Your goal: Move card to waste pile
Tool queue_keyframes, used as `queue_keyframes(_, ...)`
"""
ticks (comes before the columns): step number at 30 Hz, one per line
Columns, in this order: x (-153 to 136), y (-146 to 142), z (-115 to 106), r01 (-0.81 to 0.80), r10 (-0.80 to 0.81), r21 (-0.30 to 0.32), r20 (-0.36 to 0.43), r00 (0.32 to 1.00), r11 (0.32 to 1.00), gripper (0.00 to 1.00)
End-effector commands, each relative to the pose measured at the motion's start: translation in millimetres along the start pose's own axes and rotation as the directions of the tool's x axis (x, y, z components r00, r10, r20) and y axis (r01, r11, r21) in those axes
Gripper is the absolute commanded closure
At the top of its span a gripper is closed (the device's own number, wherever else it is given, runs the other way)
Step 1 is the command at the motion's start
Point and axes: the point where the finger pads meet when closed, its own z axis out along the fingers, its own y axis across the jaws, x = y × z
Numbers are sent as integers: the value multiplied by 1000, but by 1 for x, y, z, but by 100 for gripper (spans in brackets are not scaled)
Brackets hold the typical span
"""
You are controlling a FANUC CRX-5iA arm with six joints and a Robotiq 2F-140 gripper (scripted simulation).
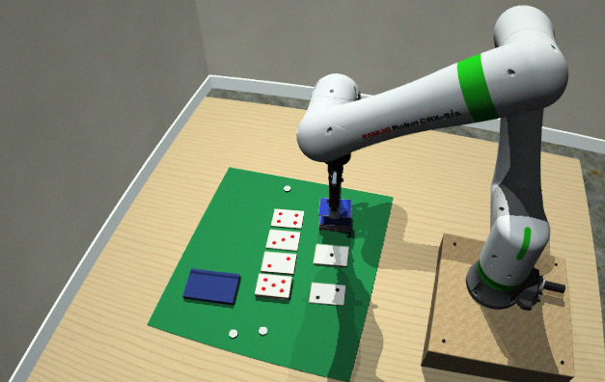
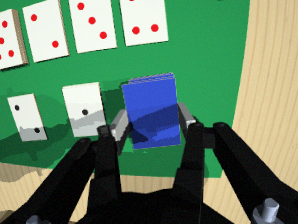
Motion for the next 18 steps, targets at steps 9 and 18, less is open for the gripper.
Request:
queue_keyframes(9, 0, -49, 0, -13, 13, 0, 0, 1000, 1000, 57)
queue_keyframes(18, 0, -89, 0, -23, 23, 0, 0, 1000, 1000, 57)
